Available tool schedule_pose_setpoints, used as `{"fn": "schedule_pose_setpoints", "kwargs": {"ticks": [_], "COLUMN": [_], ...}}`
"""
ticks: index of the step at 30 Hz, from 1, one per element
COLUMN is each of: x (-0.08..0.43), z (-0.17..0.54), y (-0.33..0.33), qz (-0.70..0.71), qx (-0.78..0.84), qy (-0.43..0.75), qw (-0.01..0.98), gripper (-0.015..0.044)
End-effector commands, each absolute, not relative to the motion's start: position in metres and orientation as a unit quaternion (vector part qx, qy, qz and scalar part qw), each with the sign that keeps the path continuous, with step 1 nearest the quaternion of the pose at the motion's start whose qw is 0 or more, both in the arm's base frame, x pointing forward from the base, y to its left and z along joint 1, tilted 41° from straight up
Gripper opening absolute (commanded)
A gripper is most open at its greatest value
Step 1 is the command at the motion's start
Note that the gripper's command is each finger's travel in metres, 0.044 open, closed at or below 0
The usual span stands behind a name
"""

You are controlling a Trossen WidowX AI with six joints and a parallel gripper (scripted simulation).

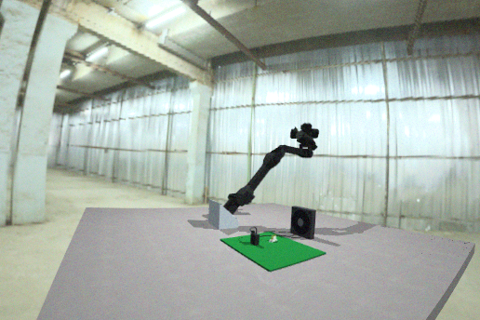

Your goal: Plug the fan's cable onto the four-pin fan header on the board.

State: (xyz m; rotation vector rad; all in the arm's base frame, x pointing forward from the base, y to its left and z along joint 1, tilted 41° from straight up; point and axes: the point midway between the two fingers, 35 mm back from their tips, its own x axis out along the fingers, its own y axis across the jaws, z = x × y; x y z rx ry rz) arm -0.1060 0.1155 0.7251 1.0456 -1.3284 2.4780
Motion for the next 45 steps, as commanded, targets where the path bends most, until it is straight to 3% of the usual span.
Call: {"fn": "schedule_pose_setpoints", "kwargs": {"ticks": [1, 7, 17, 31, 45], "x": [-0.106, -0.09, -0.017, 0.171, 0.367], "z": [0.725, 0.729, 0.714, 0.625, 0.482], "y": [0.116, 0.14, 0.255, 0.356, 0.319], "qz": [0.824, 0.823, 0.821, 0.738, 0.58], "qx": [0.348, 0.34, 0.279, 0.177, 0.095], "qy": [-0.442, -0.434, -0.365, -0.207, -0.008], "qw": [0.071, 0.135, 0.339, 0.617, 0.809], "gripper": [0.0426, 0.044, 0.044, 0.044, 0.044]}}
